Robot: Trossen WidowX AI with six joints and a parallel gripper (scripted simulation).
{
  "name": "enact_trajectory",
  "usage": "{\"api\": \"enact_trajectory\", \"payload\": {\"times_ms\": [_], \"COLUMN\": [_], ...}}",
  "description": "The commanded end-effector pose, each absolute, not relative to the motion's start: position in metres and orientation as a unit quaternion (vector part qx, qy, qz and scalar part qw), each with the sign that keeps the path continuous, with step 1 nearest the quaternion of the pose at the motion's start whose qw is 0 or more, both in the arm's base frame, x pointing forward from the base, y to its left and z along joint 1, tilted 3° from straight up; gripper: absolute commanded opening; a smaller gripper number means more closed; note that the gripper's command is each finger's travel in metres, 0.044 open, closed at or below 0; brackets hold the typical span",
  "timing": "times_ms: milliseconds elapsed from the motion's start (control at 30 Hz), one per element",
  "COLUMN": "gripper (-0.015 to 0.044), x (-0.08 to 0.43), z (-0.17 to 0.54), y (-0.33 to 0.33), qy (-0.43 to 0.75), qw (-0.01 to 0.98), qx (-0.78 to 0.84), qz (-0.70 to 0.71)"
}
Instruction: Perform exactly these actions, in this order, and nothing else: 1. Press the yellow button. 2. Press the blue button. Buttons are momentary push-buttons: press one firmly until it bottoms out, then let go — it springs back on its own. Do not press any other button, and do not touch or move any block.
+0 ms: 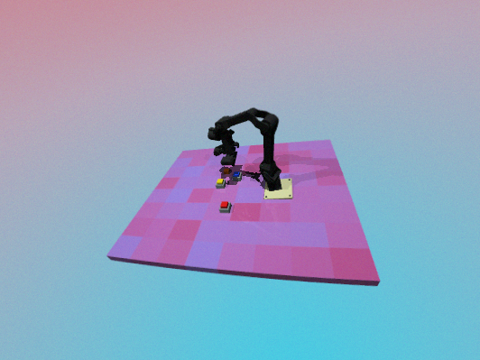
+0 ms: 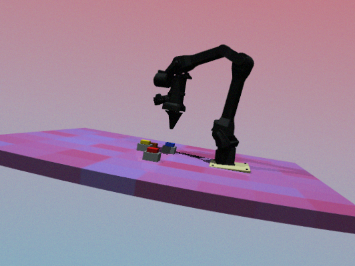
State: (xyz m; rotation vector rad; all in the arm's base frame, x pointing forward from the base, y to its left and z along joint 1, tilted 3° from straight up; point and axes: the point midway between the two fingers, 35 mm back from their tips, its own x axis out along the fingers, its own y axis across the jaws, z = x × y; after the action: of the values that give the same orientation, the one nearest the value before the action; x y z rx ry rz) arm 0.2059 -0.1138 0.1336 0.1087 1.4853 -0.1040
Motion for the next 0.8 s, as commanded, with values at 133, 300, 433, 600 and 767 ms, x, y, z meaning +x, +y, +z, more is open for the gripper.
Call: {"api": "enact_trajectory", "payload": {"times_ms": [133, 300, 433, 600, 767], "gripper": [0.002, 0.002, 0.002, 0.002, 0.002], "x": [0.204, 0.205, 0.205, 0.206, 0.206], "z": [0.105, 0.098, 0.092, 0.083, 0.075], "y": [-0.111, -0.111, -0.111, -0.111, -0.111], "qy": [0.679, 0.679, 0.679, 0.679, 0.679], "qw": [0.731, 0.731, 0.731, 0.731, 0.731], "qx": [0.052, 0.052, 0.052, 0.052, 0.052], "qz": [-0.042, -0.042, -0.042, -0.042, -0.042]}}
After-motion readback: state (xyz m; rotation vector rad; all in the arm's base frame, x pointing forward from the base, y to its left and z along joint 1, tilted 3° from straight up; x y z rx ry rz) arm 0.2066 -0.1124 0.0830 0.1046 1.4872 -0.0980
